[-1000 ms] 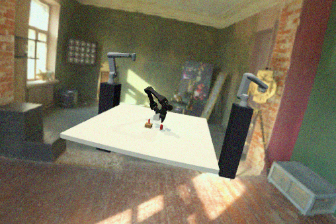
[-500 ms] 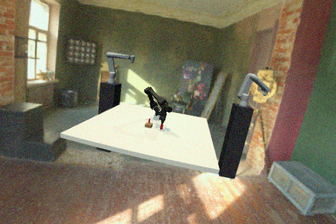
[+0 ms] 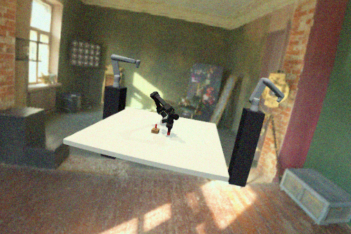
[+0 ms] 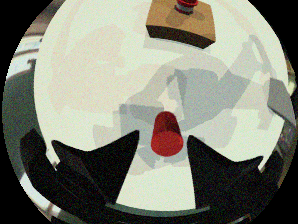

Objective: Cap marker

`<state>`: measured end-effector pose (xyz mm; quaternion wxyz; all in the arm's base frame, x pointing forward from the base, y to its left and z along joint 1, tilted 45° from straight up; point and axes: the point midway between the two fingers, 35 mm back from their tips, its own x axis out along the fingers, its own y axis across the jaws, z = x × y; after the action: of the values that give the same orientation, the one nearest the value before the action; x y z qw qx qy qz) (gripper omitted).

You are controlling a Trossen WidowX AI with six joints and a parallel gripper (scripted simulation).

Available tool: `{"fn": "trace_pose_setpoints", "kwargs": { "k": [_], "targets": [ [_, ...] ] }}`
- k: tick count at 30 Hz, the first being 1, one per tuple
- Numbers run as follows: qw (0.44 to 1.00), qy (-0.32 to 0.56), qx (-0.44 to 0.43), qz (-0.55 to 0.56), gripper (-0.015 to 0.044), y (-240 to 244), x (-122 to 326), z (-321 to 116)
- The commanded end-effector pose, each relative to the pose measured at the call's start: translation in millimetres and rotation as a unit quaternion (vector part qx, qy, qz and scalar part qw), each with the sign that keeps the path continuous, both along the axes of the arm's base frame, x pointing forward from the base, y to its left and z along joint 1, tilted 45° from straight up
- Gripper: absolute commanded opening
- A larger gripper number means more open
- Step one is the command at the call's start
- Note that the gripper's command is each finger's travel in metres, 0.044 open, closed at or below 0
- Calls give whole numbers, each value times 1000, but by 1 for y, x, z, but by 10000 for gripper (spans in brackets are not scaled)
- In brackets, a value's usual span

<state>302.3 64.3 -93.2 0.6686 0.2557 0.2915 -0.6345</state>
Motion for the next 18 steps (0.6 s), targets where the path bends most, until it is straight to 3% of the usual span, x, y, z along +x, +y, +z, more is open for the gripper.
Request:
{"fn": "trace_pose_setpoints", "kwargs": {
  "k": [1,12,16,18],
  "targets": [
    [1000,4,-3,0,247,-7,-1,-6],
    [1000,4,-4,0,247,-17,-2,-15],
    [1000,4,-4,0,142,-16,-2,-15],
    [1000,4,-4,0,129,-16,-2,-15]
  ]
}}
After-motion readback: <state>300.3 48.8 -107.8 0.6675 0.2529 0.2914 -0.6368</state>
